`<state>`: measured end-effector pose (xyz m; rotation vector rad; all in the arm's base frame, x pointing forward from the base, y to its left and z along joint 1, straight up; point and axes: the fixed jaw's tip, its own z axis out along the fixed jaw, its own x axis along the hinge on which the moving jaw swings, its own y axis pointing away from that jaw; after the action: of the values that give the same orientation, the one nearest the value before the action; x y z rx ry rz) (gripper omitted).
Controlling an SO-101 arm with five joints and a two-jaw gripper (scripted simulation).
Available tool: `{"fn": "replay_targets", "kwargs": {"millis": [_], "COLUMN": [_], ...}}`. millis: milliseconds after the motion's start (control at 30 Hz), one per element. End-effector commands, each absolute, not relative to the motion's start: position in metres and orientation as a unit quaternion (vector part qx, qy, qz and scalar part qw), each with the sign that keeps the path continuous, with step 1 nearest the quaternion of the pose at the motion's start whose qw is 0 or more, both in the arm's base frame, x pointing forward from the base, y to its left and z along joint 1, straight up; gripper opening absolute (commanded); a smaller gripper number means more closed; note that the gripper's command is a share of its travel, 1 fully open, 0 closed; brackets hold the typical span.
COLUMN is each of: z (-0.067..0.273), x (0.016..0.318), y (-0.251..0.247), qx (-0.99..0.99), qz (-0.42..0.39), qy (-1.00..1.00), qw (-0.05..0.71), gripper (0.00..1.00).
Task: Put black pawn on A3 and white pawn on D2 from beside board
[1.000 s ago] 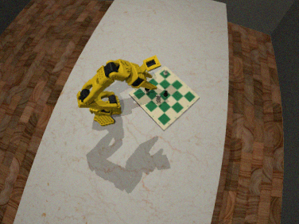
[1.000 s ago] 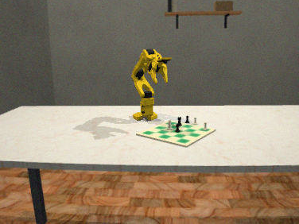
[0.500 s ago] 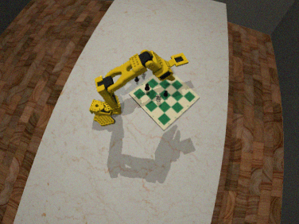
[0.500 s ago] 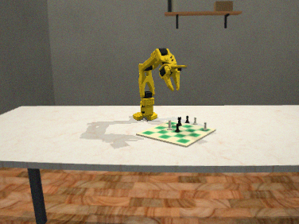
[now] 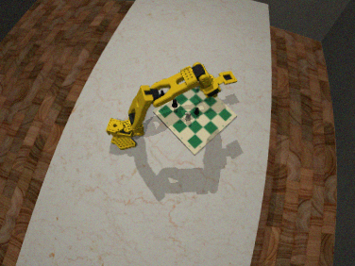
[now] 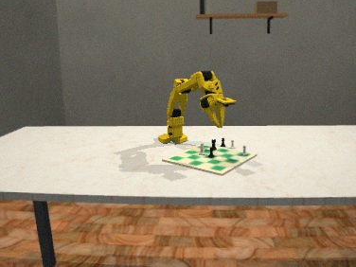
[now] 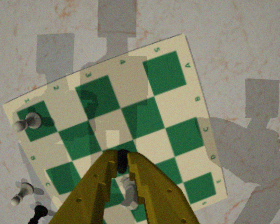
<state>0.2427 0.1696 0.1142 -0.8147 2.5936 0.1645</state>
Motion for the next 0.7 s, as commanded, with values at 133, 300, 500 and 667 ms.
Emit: {"fn": "replay_targets", "kwargs": {"millis": [133,300,500,667], "z": [0.108,0.1078,0.1078,0.1078], "x": [0.2451,0.2452,0.2452,0.2452], "y": [0.175,0.1751,0.1751,0.1751], "qx": [-0.296,-0.296,-0.296,-0.296], "qz": [0.056,0.056,0.056,0.056], "qy": [0.934,0.935,0.935,0.935], "qw": [0.189,0.189,0.189,0.189], "gripper": [0.0,0.0,0.0,0.0]}}
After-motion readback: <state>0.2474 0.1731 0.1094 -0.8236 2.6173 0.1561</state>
